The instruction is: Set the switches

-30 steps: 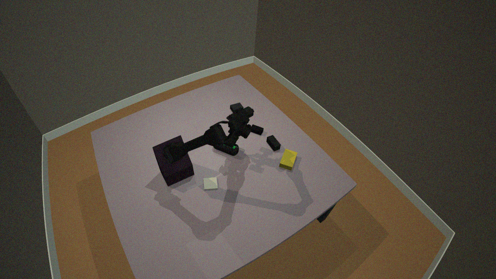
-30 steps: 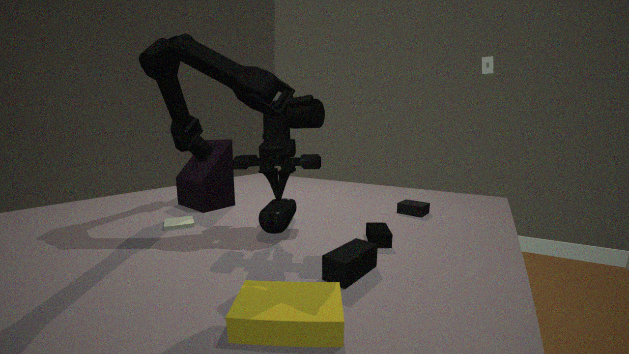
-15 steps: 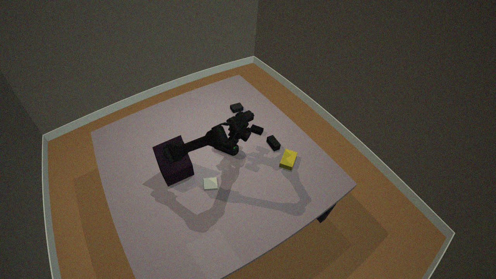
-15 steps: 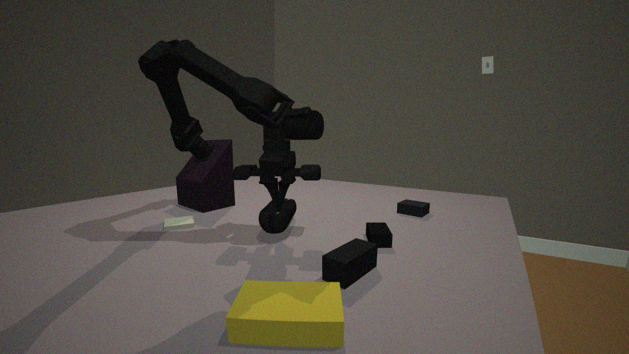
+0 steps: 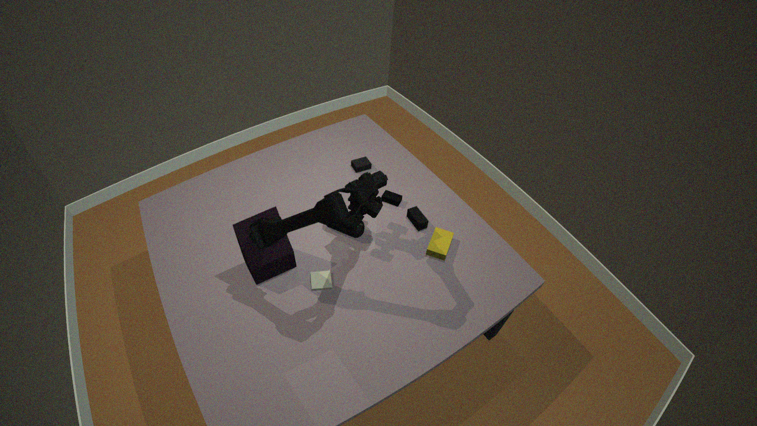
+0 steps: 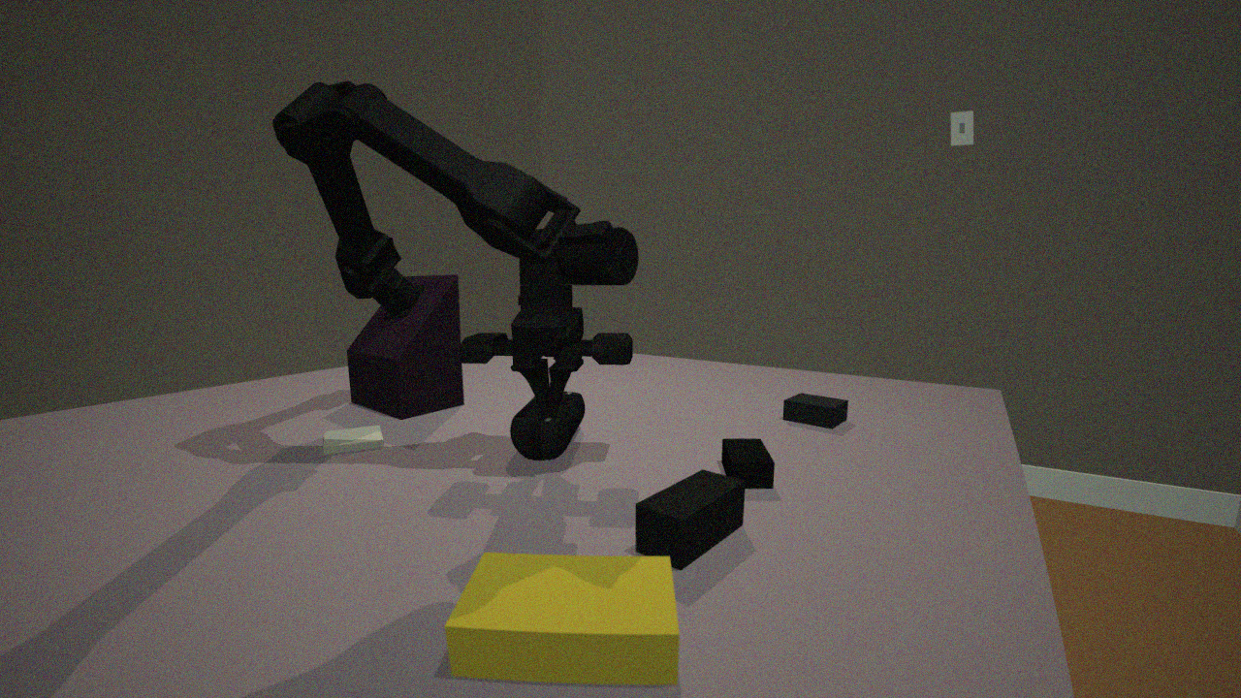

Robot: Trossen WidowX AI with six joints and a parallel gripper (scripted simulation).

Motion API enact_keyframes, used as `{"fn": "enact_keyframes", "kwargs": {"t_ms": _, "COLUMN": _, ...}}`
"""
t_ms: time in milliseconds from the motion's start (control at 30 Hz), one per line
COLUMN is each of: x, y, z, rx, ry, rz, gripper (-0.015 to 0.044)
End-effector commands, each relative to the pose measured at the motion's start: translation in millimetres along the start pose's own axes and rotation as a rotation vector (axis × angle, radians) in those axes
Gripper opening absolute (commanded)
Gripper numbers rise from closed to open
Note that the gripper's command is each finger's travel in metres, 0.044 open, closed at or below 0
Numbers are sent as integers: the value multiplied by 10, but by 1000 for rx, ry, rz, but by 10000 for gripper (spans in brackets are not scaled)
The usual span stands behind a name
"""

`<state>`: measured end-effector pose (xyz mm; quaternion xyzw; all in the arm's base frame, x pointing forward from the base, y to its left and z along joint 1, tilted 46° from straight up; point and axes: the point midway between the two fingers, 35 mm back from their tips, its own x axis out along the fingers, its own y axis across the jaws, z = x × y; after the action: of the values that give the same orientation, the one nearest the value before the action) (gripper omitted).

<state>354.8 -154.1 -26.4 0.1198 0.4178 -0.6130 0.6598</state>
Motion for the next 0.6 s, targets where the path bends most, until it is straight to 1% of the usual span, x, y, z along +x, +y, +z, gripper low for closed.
{"fn": "enact_keyframes", "kwargs": {"t_ms": 0, "x": -24, "y": 2, "z": 0, "rx": 0, "ry": 0, "rz": 0, "gripper": 0}}
{"fn": "enact_keyframes", "kwargs": {"t_ms": 133, "x": -419, "y": 4, "z": -1, "rx": -4, "ry": -1, "rz": 0, "gripper": 0}}
{"fn": "enact_keyframes", "kwargs": {"t_ms": 367, "x": -446, "y": 1, "z": -19, "rx": -5, "ry": -1, "rz": 0, "gripper": 0}}
{"fn": "enact_keyframes", "kwargs": {"t_ms": 567, "x": -480, "y": -99, "z": -499, "rx": -5, "ry": 1, "rz": 0, "gripper": 0}}
